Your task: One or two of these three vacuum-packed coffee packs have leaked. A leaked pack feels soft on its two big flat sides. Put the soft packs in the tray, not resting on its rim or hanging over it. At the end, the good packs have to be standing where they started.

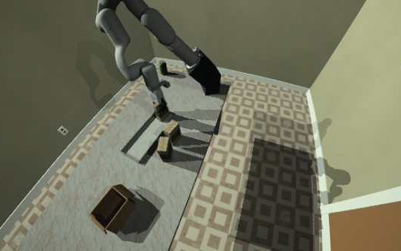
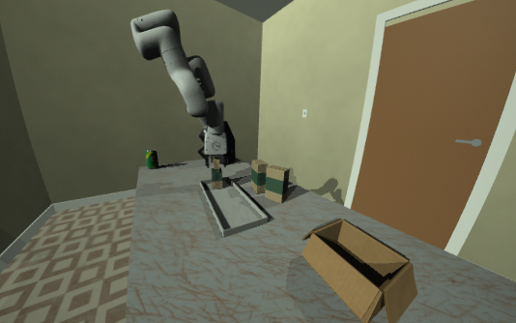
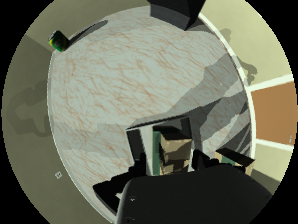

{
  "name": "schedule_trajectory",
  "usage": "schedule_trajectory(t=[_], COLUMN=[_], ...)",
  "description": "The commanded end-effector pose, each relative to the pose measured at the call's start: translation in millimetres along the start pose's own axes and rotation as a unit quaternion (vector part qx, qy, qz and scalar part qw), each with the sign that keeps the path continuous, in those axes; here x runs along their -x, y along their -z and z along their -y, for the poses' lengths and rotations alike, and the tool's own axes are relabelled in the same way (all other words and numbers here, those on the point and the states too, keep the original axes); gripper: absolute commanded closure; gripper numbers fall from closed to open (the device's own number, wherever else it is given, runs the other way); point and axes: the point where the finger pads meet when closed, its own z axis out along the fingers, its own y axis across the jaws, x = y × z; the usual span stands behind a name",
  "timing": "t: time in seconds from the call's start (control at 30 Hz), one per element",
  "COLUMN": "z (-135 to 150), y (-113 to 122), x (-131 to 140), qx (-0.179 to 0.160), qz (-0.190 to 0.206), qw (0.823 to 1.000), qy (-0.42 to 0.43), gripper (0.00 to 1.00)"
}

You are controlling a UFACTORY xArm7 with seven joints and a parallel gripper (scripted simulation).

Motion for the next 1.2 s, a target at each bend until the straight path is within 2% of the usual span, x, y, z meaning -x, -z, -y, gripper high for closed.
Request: schedule_trajectory(t=[0.0, 0.73, 0.93, 1.0, 1.17], z=[0, 0, 0, 0, 0], y=[0, 3, 26, 26, 55], x=[1, 1, 1, 1, 1], qx=[0.000, 0.000, 0.000, 0.000, 0.000], qz=[0.001, 0.001, 0.001, 0.001, 0.001], qw=[1.000, 1.000, 1.000, 1.000, 1.000], qy=[0.000, 0.000, 0.000, 0.000, 0.000], gripper=[0.17, 0.17, 0.17, 0.17, 0.17])
